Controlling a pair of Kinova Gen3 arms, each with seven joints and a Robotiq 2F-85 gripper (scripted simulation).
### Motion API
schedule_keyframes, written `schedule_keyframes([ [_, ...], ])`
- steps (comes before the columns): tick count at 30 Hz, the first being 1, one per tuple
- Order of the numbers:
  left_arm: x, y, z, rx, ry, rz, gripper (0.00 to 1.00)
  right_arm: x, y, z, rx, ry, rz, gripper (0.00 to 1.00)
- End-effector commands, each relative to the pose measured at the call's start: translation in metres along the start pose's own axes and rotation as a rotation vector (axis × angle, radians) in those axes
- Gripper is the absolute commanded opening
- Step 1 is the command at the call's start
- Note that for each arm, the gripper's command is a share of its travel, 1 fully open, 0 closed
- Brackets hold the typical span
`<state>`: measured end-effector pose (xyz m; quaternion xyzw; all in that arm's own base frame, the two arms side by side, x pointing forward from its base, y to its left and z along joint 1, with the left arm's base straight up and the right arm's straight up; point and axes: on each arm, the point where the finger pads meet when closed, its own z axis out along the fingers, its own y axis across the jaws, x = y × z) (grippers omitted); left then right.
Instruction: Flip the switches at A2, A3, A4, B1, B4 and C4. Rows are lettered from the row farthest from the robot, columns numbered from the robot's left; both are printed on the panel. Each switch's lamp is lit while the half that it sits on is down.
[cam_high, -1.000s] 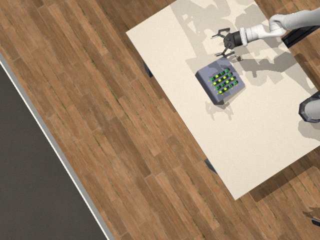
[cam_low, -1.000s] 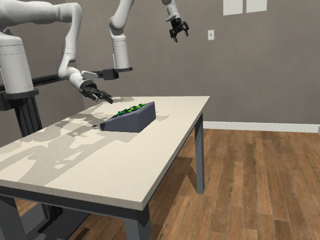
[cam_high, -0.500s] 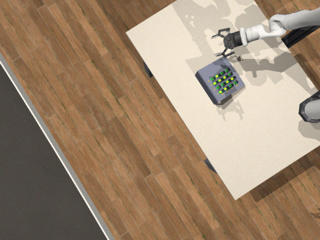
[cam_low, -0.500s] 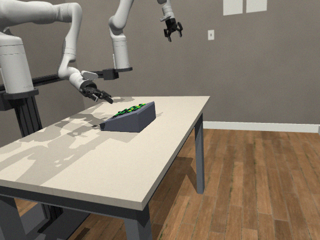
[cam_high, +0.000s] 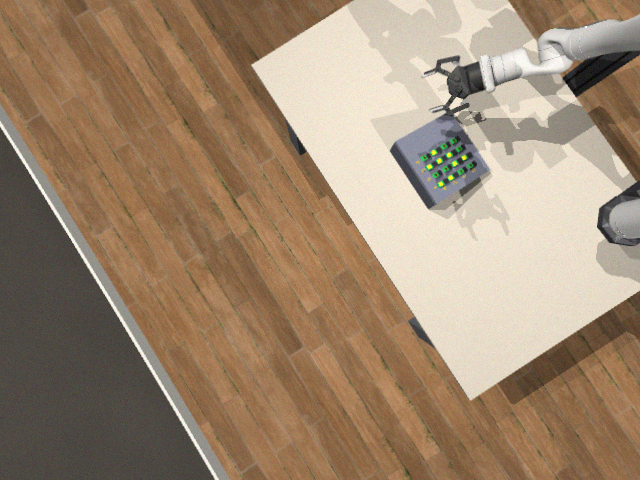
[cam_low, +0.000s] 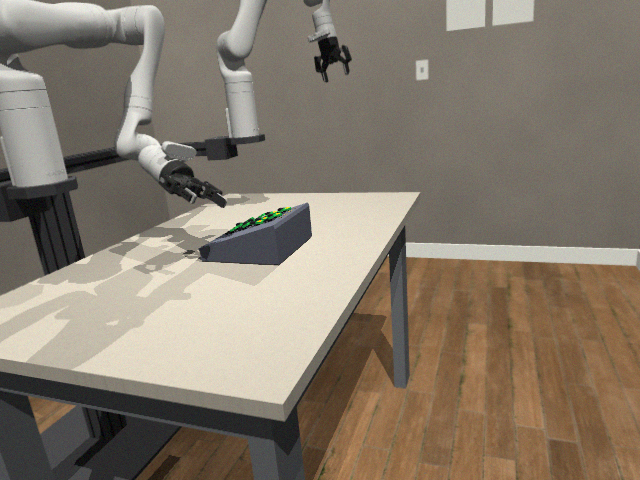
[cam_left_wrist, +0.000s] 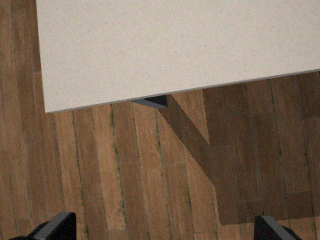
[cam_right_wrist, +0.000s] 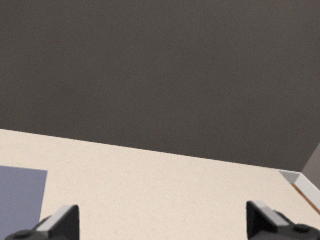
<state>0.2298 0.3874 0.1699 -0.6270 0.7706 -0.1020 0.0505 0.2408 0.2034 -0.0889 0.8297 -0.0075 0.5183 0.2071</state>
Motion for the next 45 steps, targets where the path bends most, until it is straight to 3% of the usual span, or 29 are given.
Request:
schedule_keyframes([
  [1,-0.006,0.018,-0.007,-0.017,-0.011,-0.011,1.0,0.0,0.0,0.0,0.0,0.0,0.001,1.0],
  [15,-0.018,0.085,-0.032,-0.088,-0.039,-0.058,1.0,0.0,0.0,0.0,0.0,0.0,0.001,1.0],
  [17,-0.018,0.085,-0.032,-0.088,-0.039,-0.058,1.0,0.0,0.0,0.0,0.0,0.0,0.001,1.0],
  [18,-0.019,0.098,-0.037,-0.103,-0.044,-0.068,1.0,0.0,0.0,0.0,0.0,0.0,0.001,1.0],
  [32,-0.02,0.166,-0.063,-0.177,-0.062,-0.121,1.0,0.0,0.0,0.0,0.0,0.0,0.001,1.0],
  [34,-0.02,0.166,-0.063,-0.177,-0.062,-0.121,1.0,0.0,0.0,0.0,0.0,0.0,0.001,1.0],
  [40,-0.017,0.198,-0.076,-0.212,-0.067,-0.148,1.0,0.0,0.0,0.0,0.0,0.0,0.001,1.0],
  [45,-0.016,0.203,-0.078,-0.218,-0.068,-0.153,1.0,0.0,0.0,0.0,0.0,0.0,0.001,1.0],
])
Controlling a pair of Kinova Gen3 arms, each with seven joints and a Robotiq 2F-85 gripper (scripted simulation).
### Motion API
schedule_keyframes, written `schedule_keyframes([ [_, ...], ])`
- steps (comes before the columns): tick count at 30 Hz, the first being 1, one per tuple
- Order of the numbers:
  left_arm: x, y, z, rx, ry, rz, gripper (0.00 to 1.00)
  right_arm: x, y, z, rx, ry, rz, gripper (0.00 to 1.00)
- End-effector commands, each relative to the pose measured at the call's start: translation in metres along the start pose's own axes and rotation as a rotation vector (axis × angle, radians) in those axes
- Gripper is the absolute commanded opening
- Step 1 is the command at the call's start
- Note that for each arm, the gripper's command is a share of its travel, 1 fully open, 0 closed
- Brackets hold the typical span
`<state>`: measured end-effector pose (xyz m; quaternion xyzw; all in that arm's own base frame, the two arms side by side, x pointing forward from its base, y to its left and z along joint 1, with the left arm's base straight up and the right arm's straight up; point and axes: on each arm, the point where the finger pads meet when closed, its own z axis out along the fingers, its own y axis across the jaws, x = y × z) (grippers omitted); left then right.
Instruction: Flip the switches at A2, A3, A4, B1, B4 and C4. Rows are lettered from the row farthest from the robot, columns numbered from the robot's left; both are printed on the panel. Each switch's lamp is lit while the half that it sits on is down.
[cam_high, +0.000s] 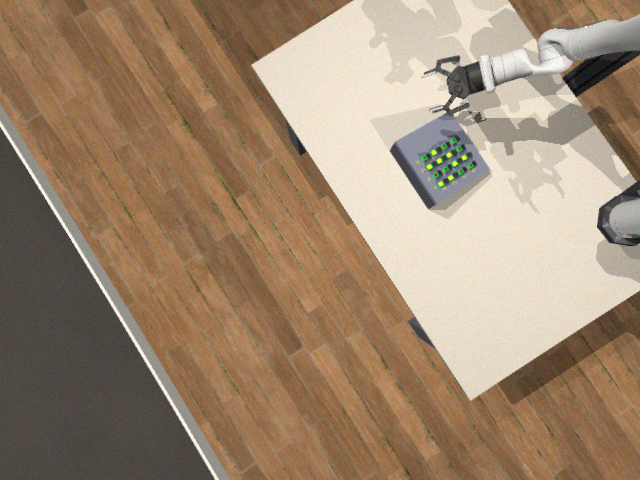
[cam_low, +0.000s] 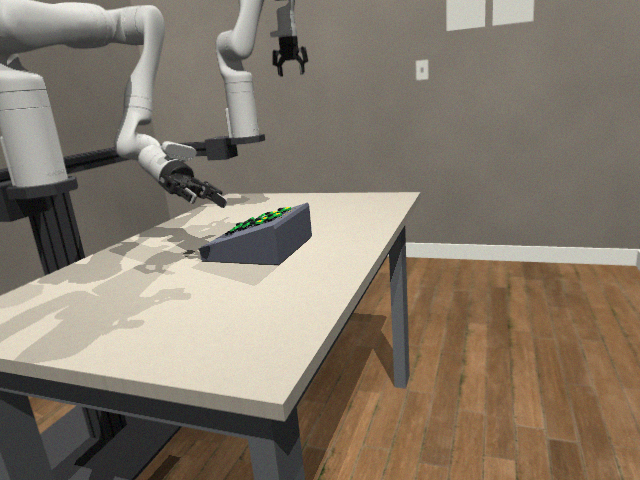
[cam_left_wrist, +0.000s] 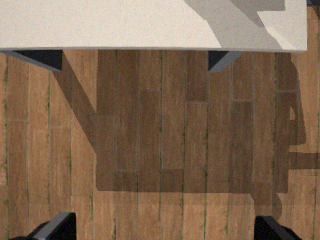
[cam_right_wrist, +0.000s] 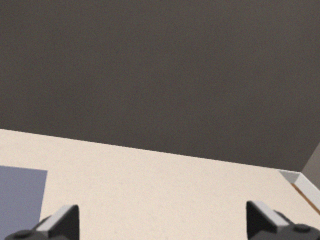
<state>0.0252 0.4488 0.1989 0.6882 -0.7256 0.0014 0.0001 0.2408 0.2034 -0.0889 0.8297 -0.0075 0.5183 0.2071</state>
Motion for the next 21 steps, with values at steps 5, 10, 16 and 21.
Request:
schedule_keyframes([
  [5,-0.0005,0.0021,-0.0011,-0.002,-0.002,-0.001,1.0,0.0005,-0.0001,-0.0002,0.0,0.0,0.001,0.099],
  [10,-0.0005,0.0021,-0.0011,-0.002,-0.002,-0.001,1.0,0.0005,-0.0002,-0.0002,0.001,0.0,0.0,0.099],
  [16,-0.0005,0.0021,-0.0011,-0.002,-0.002,-0.001,1.0,0.001,-0.0009,-0.0004,0.005,-0.001,-0.005,0.099],
  [21,-0.0005,0.0021,-0.0011,-0.002,-0.002,-0.001,1.0,0.0019,-0.0022,-0.0008,0.013,-0.004,-0.016,0.099],
])
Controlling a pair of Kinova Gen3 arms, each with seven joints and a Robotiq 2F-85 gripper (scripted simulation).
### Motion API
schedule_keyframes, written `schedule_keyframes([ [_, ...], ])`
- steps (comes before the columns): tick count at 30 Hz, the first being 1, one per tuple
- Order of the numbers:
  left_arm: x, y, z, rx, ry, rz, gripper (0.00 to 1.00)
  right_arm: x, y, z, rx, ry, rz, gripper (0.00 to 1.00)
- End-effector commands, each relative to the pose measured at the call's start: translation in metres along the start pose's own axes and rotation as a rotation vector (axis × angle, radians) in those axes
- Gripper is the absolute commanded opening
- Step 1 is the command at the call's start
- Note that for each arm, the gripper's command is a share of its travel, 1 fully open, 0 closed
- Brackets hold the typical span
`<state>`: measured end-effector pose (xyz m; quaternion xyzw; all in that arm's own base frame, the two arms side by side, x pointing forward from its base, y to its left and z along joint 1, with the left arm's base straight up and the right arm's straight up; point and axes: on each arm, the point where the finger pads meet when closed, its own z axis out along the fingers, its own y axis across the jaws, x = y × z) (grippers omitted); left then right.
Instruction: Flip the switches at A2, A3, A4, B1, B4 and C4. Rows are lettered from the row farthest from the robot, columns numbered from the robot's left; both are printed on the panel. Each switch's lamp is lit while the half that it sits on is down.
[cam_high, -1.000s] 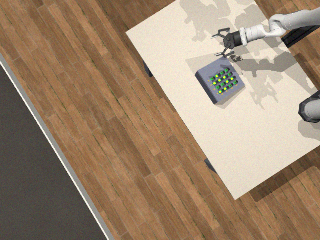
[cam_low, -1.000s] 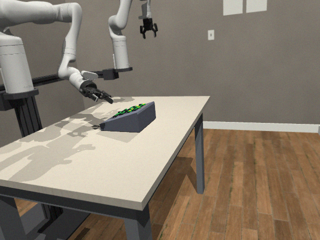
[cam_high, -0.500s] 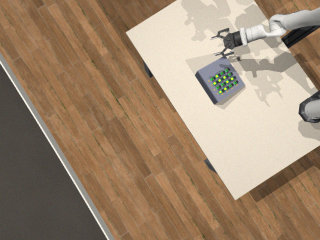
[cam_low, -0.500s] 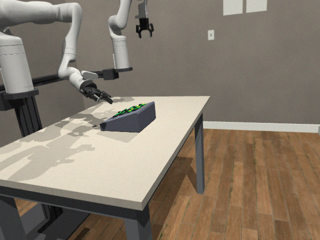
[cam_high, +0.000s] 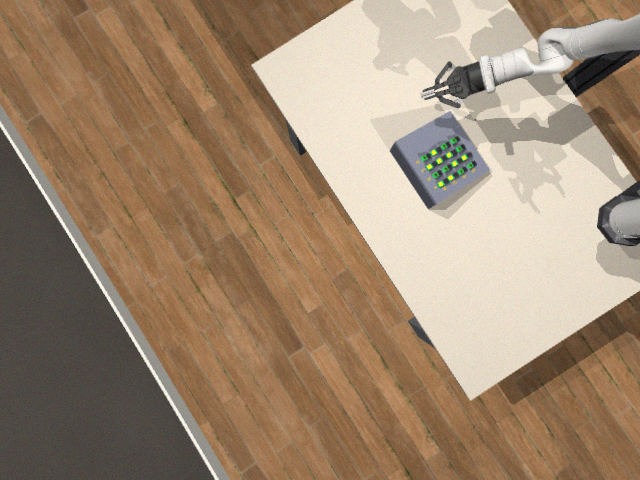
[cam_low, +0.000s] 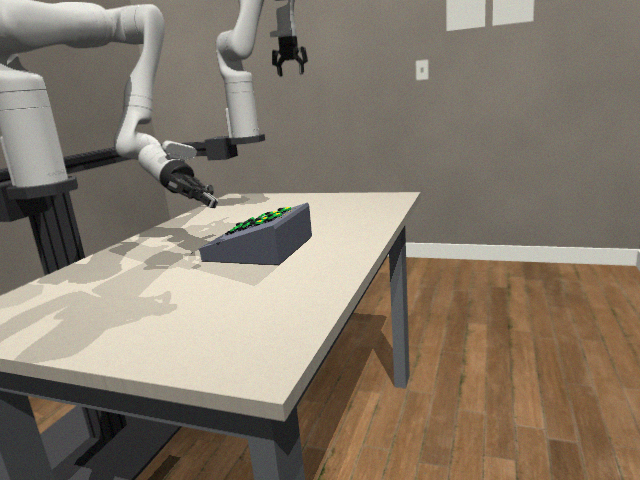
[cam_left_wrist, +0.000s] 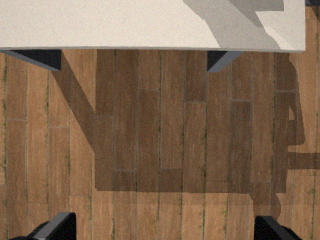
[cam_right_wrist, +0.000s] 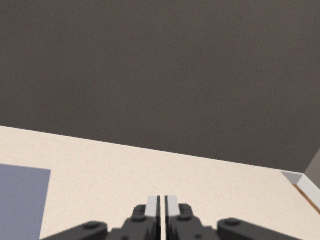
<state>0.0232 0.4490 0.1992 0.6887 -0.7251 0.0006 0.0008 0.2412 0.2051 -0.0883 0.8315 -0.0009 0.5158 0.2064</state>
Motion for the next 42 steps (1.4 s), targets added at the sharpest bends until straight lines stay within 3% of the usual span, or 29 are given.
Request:
schedule_keyframes([
  [1,0.0,0.0,-0.001,0.0,-0.002,0.0,1.0,0.001,-0.001,0.0,0.004,-0.001,-0.004,0.099],
  [19,0.0,0.0,-0.001,0.0,-0.002,0.0,1.0,0.007,-0.01,-0.004,0.065,-0.023,-0.085,0.099],
  [34,0.0,0.0,-0.001,0.0,-0.002,0.0,1.0,0.022,-0.028,-0.007,0.178,-0.067,-0.226,0.099],
  [36,0.0,0.0,-0.001,0.0,-0.002,0.0,1.0,0.022,-0.028,-0.007,0.178,-0.067,-0.226,0.099],
  [42,0.0,0.0,-0.001,0.0,-0.002,0.0,1.0,0.029,-0.037,-0.011,0.24,-0.089,-0.308,0.099],
])
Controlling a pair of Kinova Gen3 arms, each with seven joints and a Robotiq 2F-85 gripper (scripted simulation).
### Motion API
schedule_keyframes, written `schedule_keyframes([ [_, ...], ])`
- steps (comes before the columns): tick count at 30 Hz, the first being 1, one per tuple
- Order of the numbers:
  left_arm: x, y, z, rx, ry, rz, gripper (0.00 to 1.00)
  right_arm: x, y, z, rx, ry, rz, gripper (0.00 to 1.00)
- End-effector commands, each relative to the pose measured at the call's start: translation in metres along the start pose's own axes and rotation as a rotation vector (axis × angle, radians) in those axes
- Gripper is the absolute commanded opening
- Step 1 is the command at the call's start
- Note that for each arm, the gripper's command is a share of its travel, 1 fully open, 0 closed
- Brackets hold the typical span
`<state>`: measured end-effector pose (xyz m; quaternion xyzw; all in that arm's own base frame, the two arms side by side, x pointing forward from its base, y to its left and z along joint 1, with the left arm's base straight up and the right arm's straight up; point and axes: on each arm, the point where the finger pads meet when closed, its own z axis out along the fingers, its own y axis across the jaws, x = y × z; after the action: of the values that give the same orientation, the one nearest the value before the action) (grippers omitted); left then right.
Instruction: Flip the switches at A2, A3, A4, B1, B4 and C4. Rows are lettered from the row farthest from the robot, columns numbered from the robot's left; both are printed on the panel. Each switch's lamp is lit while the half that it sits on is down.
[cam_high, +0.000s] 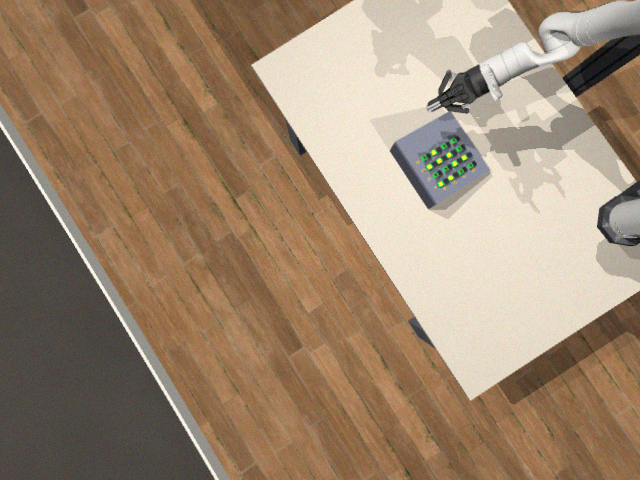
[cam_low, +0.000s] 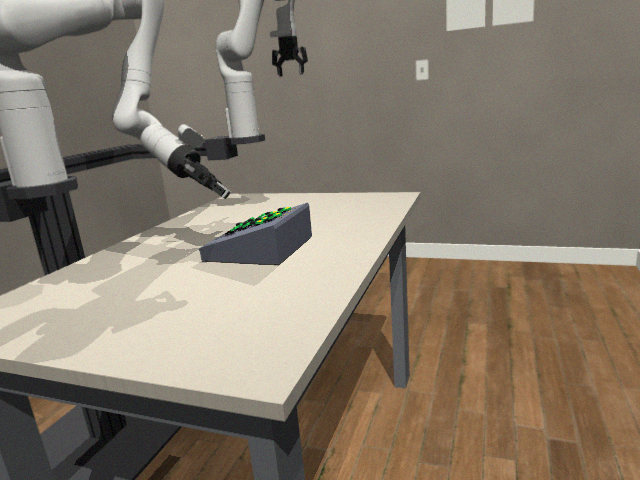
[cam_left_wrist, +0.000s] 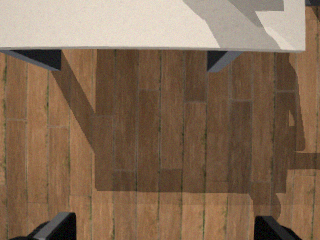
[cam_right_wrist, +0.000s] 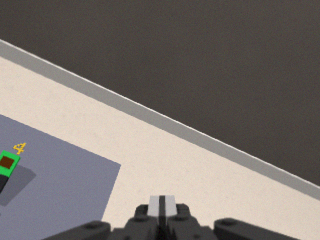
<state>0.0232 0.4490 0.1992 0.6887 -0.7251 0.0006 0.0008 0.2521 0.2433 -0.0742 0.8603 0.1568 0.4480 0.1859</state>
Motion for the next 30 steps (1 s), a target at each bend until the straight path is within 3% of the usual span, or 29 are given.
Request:
schedule_keyframes([
  [1,0.0,0.0,-0.001,0.0,-0.002,0.0,1.0,0.006,-0.005,-0.002,0.041,-0.015,-0.051,0.099],
  [9,0.0,0.0,-0.001,0.0,-0.002,0.0,1.0,0.022,-0.016,-0.003,0.136,-0.049,-0.171,0.099],
  [11,0.0,0.0,-0.001,0.0,-0.002,0.0,1.0,0.022,-0.016,-0.003,0.136,-0.049,-0.171,0.099],
  [26,0.0,0.0,-0.001,0.0,-0.002,0.0,1.0,0.054,-0.04,-0.007,0.334,-0.119,-0.422,0.099],
  [28,0.0,0.0,-0.001,0.0,-0.002,0.0,1.0,0.054,-0.04,-0.007,0.334,-0.119,-0.422,0.099],
  [30,0.0,0.0,-0.001,0.0,-0.002,0.0,1.0,0.058,-0.042,-0.007,0.359,-0.126,-0.453,0.099],
])
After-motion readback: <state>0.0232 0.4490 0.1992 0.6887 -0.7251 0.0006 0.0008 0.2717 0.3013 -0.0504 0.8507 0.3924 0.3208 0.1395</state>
